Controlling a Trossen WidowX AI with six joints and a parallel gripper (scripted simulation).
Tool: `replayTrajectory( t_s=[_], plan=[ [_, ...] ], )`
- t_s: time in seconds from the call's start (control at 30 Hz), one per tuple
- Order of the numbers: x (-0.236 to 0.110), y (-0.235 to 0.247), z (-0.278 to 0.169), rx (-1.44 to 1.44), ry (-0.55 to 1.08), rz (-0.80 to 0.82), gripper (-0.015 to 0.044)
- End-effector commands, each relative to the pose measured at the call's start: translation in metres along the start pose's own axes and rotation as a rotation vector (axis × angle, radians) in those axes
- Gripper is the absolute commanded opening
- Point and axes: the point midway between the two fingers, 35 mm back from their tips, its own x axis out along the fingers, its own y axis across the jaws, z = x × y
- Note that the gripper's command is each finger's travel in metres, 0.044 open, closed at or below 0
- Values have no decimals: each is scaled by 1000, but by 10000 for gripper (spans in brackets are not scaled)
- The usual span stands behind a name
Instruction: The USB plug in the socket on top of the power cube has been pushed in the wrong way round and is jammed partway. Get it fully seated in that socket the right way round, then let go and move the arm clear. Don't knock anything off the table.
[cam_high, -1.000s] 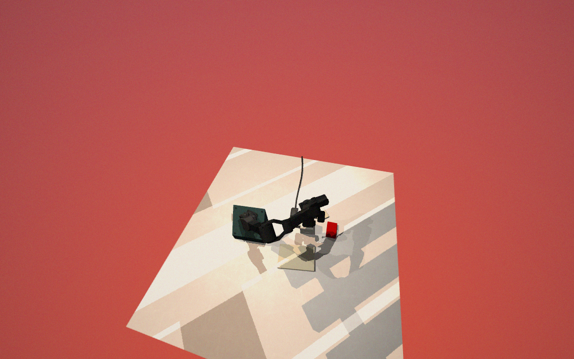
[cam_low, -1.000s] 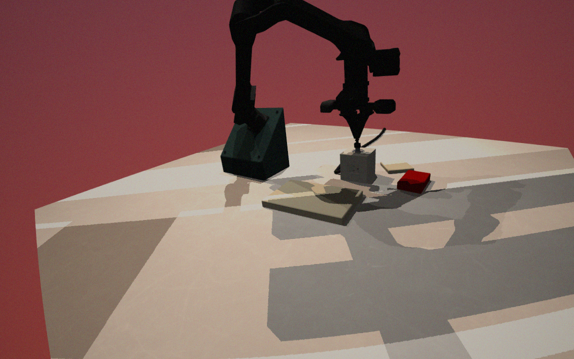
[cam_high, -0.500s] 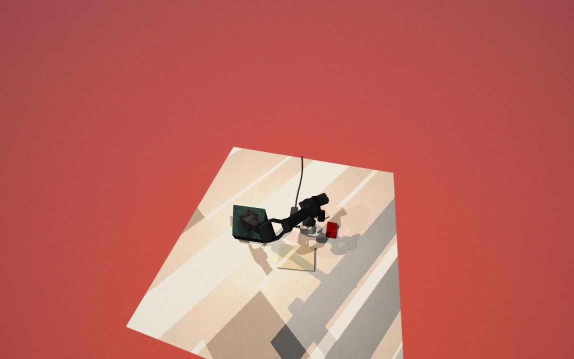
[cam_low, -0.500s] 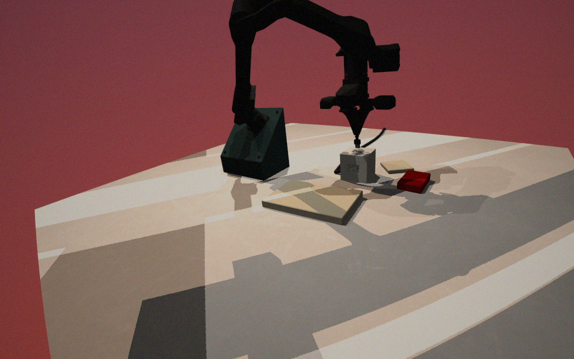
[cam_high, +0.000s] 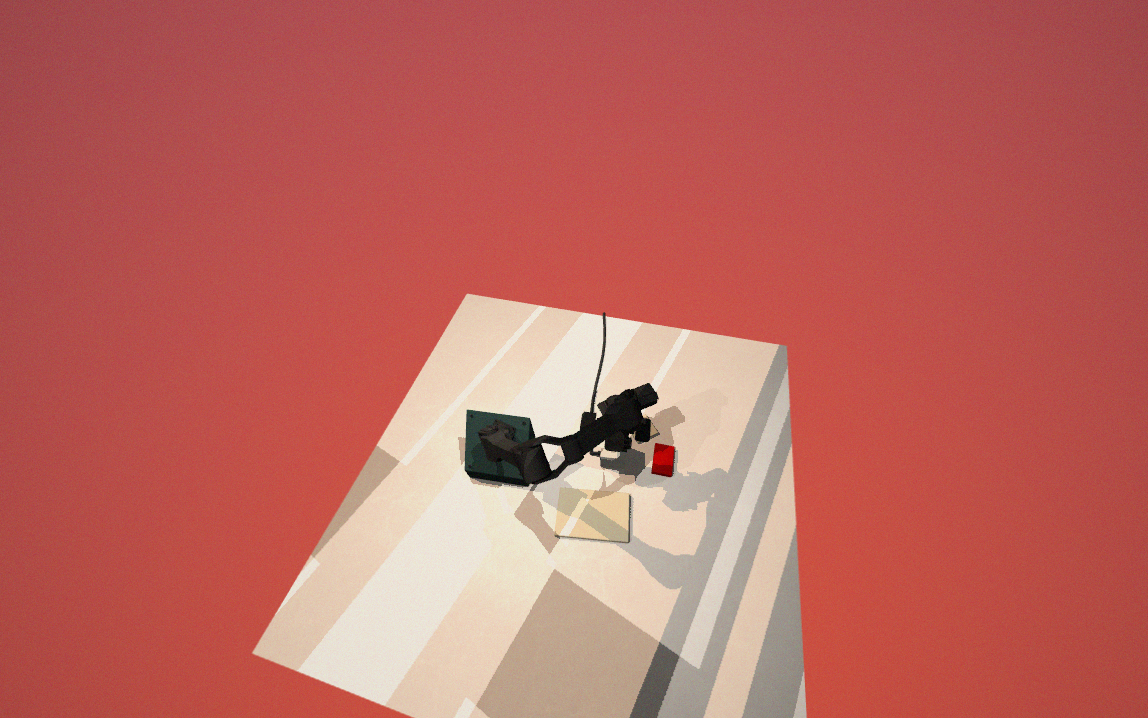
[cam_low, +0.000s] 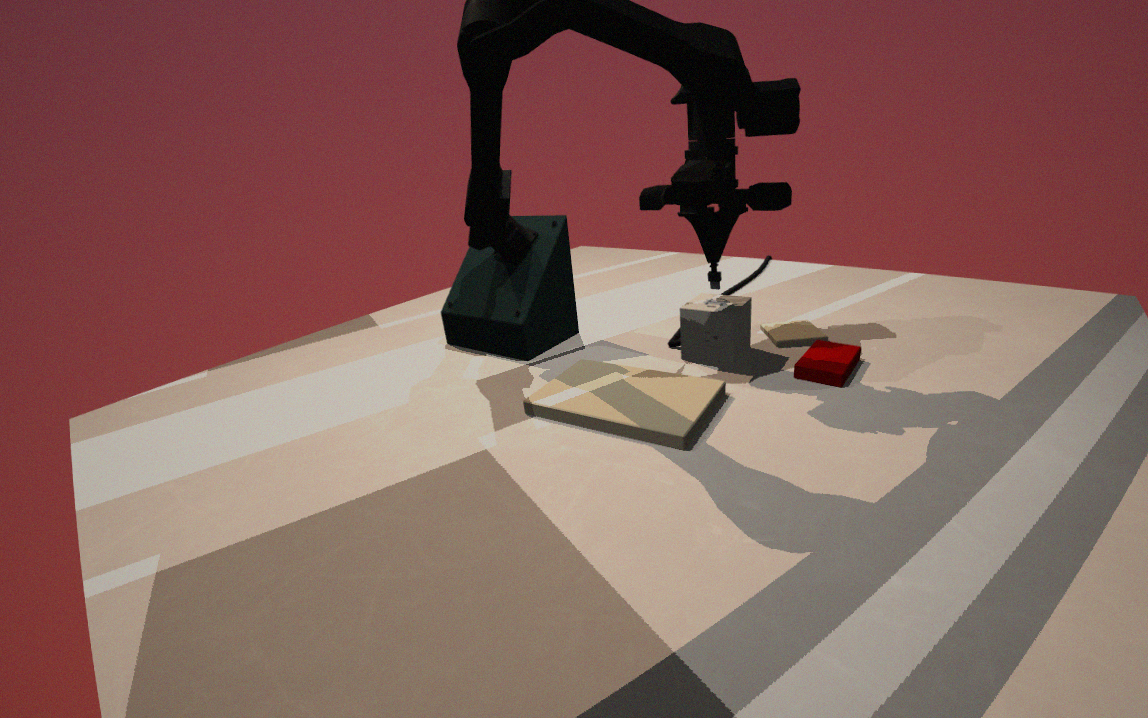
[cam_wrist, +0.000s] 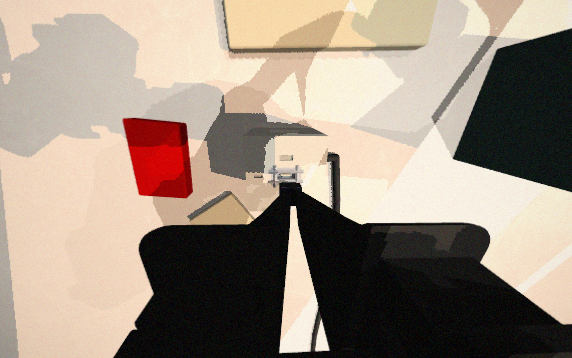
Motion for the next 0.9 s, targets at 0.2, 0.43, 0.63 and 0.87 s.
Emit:
replayTrajectory(
  t_s=[0.2,0.43,0.63,0.87],
  plan=[
    [-2,1,0,-38,3,2,0],
    [-1,0,0,-221,0,1,0],
    [-1,0,0,-380,0,1,0],
    [-1,0,0,-563,0,1,0]
  ],
)
